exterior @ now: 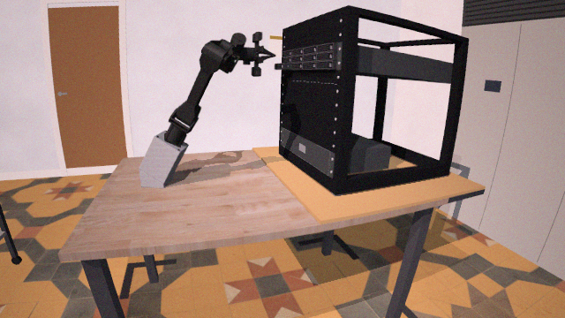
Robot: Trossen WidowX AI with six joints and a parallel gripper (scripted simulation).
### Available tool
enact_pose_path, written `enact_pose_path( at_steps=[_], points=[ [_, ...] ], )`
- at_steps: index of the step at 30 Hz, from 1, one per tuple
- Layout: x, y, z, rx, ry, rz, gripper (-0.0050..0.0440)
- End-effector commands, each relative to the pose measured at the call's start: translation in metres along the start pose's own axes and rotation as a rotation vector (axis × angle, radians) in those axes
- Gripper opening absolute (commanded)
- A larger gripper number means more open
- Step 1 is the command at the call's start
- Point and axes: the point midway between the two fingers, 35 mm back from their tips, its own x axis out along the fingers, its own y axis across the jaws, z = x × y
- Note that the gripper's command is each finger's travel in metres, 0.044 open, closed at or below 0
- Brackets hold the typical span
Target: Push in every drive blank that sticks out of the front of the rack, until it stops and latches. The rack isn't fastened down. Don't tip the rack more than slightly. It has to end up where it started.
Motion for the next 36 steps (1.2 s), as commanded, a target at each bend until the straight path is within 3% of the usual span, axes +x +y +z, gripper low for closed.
enact_pose_path(
  at_steps=[1, 18, 36],
  points=[
    [0.0009, -0.0042, -0.004, 0.014, 0.008, -0.005, -0.005],
    [0.0004, -0.0044, -0.004, 0.066, 0.008, -0.006, -0.005],
    [-0.0018, -0.005, -0.0042, 0.27, 0.008, -0.009, -0.005]
  ],
)
